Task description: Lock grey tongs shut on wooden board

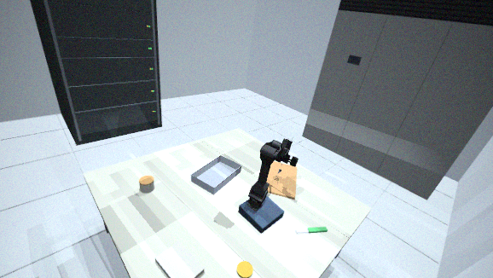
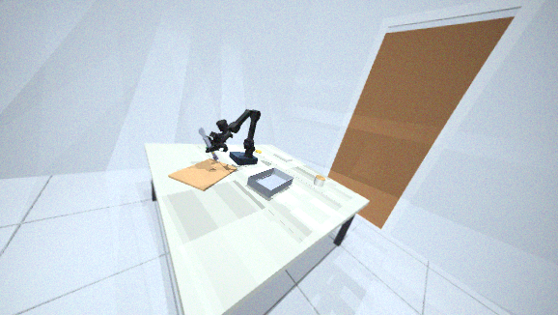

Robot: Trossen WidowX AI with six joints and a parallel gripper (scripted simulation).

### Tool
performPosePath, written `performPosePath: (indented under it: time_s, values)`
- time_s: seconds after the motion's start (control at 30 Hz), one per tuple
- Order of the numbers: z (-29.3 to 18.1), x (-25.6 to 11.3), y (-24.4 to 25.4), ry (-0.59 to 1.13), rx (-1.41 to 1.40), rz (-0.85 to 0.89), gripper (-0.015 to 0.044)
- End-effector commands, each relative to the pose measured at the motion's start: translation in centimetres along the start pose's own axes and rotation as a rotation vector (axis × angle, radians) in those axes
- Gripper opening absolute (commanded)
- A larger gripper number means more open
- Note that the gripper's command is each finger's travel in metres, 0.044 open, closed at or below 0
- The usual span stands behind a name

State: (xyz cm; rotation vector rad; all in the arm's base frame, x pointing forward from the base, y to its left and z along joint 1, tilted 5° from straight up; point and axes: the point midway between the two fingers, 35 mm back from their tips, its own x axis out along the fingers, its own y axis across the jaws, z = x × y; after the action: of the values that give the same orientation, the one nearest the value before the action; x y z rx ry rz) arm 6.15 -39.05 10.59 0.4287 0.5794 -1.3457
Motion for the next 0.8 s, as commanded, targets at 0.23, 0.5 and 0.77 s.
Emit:
performPosePath:
  time_s: [0.23, 0.5, 0.77]
  values:
    - [-0.3, -2.2, 0.0, -0.18, -0.012, -0.001, -0.015]
    - [-0.8, -3.6, 0.0, -0.274, -0.017, -0.003, -0.015]
    - [-0.8, -3.6, 0.0, -0.274, -0.017, -0.003, -0.015]
